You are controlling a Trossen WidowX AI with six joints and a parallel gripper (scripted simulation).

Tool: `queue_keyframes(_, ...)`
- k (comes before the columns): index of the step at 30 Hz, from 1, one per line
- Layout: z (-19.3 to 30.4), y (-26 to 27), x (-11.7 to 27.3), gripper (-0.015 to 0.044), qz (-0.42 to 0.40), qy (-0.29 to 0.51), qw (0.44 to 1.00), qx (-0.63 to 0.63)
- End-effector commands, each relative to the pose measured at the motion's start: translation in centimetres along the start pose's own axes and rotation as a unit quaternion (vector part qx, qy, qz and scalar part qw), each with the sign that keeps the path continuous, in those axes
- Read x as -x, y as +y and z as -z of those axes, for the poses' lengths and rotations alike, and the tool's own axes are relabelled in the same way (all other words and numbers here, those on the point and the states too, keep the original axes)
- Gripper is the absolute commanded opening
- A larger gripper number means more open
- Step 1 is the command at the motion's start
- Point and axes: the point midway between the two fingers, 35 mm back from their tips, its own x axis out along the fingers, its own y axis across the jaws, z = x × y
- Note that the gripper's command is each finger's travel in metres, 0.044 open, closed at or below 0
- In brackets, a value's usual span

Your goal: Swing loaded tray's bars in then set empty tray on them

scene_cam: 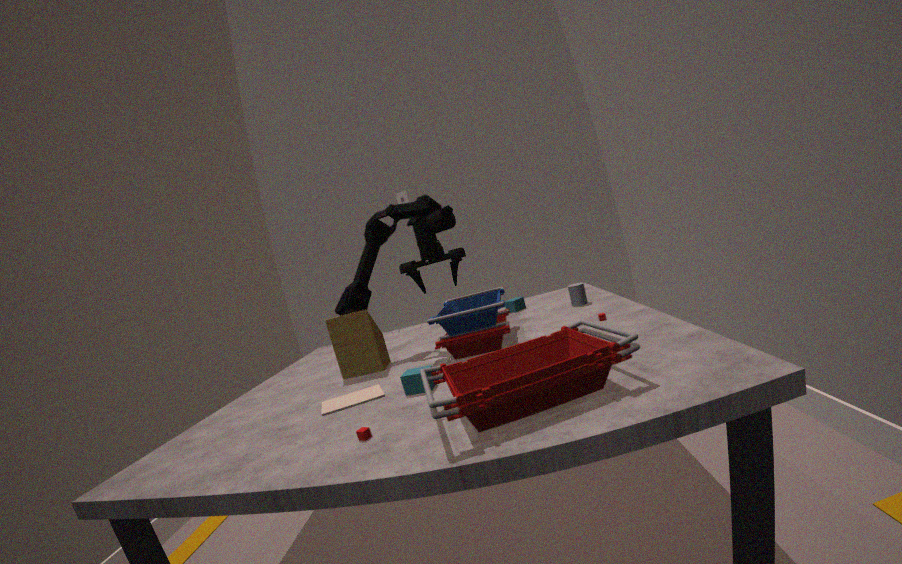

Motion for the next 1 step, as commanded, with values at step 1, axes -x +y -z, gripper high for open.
queue_keyframes(1,-0.02,0.26,0.15,0.044,-0.001,0.0,1.0,0.001)
